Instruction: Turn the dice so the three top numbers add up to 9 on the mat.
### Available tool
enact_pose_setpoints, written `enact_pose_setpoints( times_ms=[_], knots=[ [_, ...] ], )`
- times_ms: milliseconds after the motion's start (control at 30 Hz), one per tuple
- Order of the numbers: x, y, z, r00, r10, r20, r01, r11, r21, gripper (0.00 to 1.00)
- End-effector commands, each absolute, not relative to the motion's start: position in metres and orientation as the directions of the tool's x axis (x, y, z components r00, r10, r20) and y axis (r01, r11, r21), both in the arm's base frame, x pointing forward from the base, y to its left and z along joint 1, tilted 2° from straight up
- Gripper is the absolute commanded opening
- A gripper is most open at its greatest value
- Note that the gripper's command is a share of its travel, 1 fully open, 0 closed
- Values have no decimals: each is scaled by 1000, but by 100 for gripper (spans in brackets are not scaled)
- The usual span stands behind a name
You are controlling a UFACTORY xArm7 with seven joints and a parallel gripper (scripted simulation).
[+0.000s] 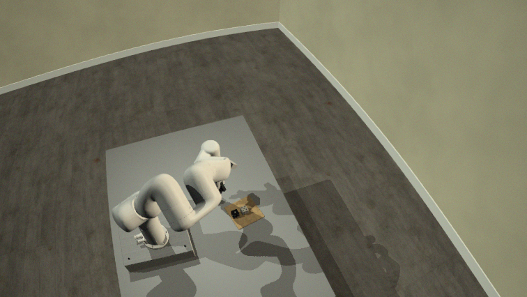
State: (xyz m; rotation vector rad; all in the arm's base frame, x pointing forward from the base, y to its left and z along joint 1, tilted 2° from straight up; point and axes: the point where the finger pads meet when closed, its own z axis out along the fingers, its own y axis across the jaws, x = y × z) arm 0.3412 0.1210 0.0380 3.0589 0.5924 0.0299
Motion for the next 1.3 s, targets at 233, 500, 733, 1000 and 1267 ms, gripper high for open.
enact_pose_setpoints(
  times_ms=[233,500,733,1000,1267],
  knots=[
    [342,122,39,927,375,17,374,-927,29,47],
    [342,122,39,927,375,17,374,-927,29,47],
    [342,122,39,927,375,17,374,-927,29,47],
    [342,122,36,927,375,17,374,-927,29,47],
    [342,122,31,927,375,17,374,-927,29,47]
  ],
)
